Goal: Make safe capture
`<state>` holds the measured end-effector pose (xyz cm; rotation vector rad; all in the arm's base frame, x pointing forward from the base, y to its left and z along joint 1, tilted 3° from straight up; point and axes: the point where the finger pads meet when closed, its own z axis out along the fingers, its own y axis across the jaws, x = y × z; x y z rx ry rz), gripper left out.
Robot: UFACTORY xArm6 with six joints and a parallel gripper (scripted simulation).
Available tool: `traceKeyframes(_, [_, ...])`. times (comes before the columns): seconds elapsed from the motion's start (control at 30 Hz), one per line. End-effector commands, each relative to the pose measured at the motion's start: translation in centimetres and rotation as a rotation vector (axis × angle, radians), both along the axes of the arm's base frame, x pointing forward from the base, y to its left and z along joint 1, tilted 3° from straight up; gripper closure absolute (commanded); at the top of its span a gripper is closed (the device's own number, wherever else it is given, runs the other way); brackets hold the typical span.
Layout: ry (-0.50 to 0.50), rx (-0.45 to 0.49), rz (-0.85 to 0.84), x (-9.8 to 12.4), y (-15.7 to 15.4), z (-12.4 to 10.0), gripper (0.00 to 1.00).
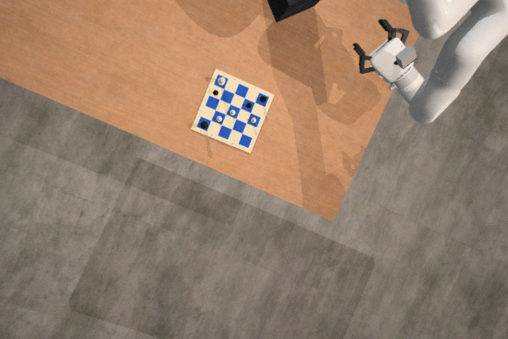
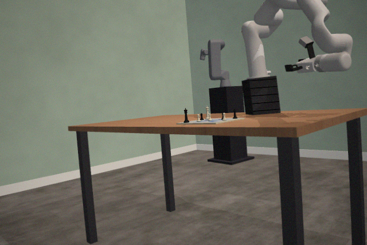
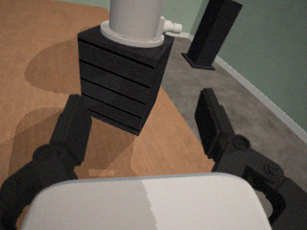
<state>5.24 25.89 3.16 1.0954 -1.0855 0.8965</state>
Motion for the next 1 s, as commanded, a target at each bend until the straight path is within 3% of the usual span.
traceKeyframes(0.0, [0.019, 0.021, -0.013, 0.3, 0.2, 0.2, 0.00])
traceKeyframes(0.27, [0.172, 0.177, -0.105, 2.9, 0.5, 1.0, 0.00])
traceKeyframes(0.5, [0.372, 0.424, -0.198, 6.9, 0.6, 2.3, 0.00])
traceKeyframes(0.57, [0.372, 0.424, -0.198, 6.9, 0.6, 2.3, 0.00])
traceKeyframes(0.67, [0.469, 0.565, -0.226, 9.2, 0.4, 3.1, 0.00])
traceKeyframes(0.8, [0.534, 0.670, -0.236, 10.8, 0.1, 3.7, 0.00])
traceKeyframes(0.87, [0.598, 0.783, -0.235, 12.6, -0.2, 4.4, 0.00])
traceKeyframes(0.97, [0.629, 0.842, -0.231, 13.6, -0.5, 4.7, 0.00])
